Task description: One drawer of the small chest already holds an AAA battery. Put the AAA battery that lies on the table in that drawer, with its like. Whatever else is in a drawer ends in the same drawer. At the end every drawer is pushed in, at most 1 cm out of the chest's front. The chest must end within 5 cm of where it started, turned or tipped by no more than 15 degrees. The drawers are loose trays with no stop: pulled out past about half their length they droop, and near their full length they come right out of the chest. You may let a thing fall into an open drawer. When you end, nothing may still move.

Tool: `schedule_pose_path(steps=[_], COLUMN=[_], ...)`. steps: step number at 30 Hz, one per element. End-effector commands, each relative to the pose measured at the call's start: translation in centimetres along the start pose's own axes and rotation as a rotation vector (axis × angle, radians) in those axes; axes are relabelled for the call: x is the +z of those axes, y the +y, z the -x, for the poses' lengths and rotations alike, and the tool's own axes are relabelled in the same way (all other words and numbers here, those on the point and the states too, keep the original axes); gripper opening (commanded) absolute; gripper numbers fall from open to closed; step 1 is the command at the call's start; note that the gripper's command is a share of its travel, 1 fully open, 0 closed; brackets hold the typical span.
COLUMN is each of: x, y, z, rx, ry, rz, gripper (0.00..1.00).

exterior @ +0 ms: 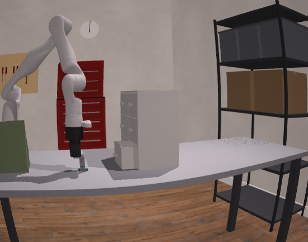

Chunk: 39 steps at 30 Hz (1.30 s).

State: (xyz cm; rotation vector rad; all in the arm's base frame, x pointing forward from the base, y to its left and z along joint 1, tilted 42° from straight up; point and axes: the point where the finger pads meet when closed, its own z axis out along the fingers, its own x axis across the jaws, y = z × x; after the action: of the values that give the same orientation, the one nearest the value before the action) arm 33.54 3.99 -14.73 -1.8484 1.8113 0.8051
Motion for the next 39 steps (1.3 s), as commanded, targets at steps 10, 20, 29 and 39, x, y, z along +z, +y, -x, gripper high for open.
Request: schedule_pose_path(steps=[10, 20, 29, 39], x=[-0.07, -0.07, -0.07, -0.07], y=[-0.05, -0.05, -0.05, -0.05], z=[-0.04, -0.04, -0.04, -0.04], rx=[0.0, 0.0, 0.0, 0.0], ry=[0.001, 0.001, 0.001, 0.001], rz=[-0.002, -0.002, -0.002, -0.002], gripper=[0.24, 0.24, 0.24, 0.24])
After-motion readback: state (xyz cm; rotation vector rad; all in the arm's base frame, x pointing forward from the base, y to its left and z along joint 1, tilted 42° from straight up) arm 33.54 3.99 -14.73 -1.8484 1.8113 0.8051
